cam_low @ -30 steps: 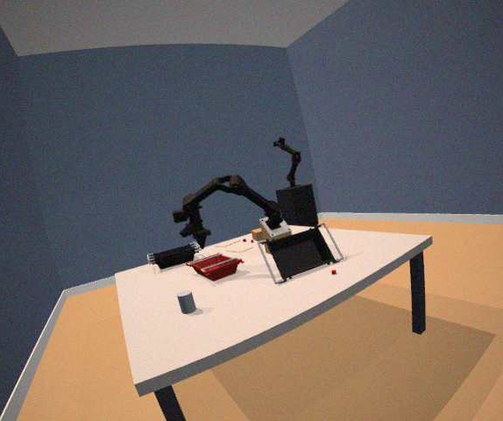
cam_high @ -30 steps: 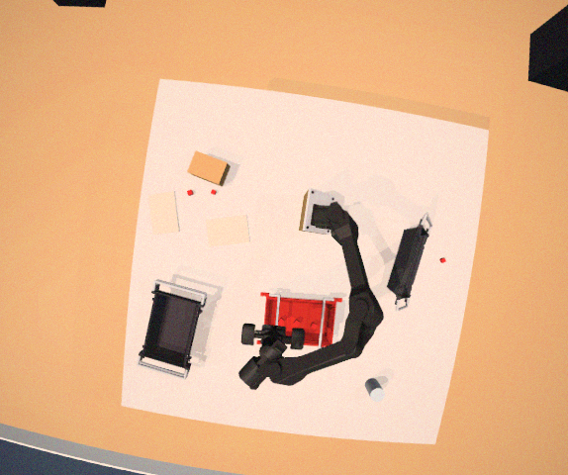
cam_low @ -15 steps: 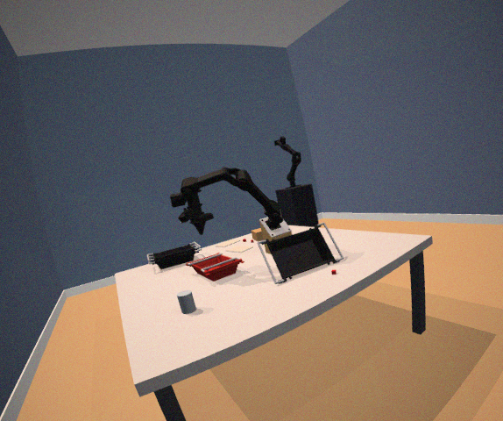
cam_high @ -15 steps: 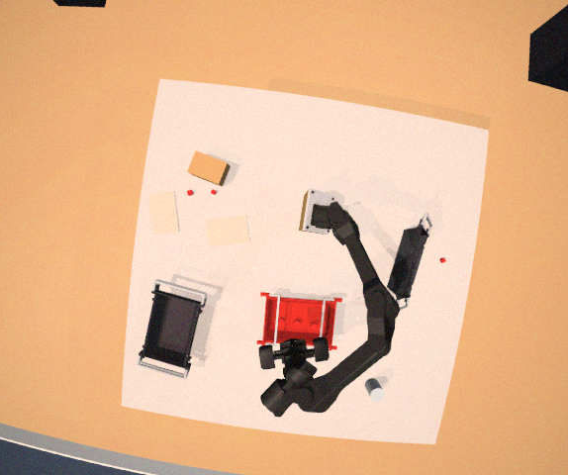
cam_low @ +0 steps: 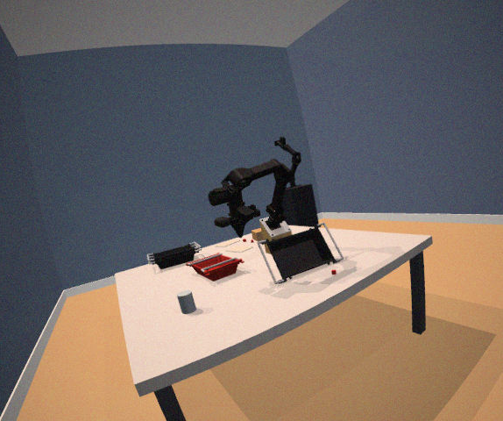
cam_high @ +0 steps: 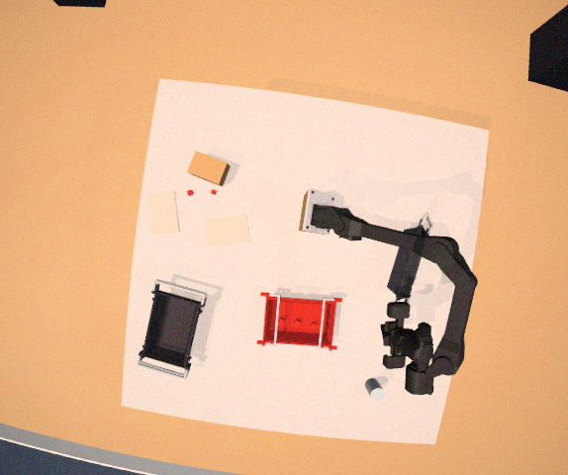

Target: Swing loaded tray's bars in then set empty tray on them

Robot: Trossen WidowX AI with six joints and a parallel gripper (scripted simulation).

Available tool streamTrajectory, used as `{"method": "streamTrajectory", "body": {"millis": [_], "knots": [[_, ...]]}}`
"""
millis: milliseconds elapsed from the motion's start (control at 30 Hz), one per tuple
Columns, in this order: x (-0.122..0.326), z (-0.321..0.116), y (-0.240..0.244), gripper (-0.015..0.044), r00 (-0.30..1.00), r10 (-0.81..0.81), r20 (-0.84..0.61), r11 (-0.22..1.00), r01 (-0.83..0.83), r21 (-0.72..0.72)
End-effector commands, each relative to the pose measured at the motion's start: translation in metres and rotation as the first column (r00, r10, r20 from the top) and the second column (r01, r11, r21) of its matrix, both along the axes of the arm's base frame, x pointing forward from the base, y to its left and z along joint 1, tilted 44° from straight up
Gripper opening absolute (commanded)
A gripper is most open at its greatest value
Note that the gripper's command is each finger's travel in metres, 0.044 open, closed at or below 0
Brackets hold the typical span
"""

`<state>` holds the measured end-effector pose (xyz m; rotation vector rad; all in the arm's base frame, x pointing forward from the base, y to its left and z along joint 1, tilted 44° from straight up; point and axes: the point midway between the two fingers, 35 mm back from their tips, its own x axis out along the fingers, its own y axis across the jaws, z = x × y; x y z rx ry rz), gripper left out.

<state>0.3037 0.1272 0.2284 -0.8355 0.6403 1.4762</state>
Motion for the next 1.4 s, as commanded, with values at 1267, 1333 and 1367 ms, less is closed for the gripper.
{"method": "streamTrajectory", "body": {"millis": [1267,1333,1367], "knots": [[-0.198,0.03,0.111,0.0,0.257,0.696,0.67,0.561,-0.778,-0.283],[-0.198,0.03,0.111,0.0,0.257,0.696,0.67,0.561,-0.778,-0.284],[-0.198,0.029,0.11,0.0,0.257,0.696,0.67,0.561,-0.778,-0.284]]}}
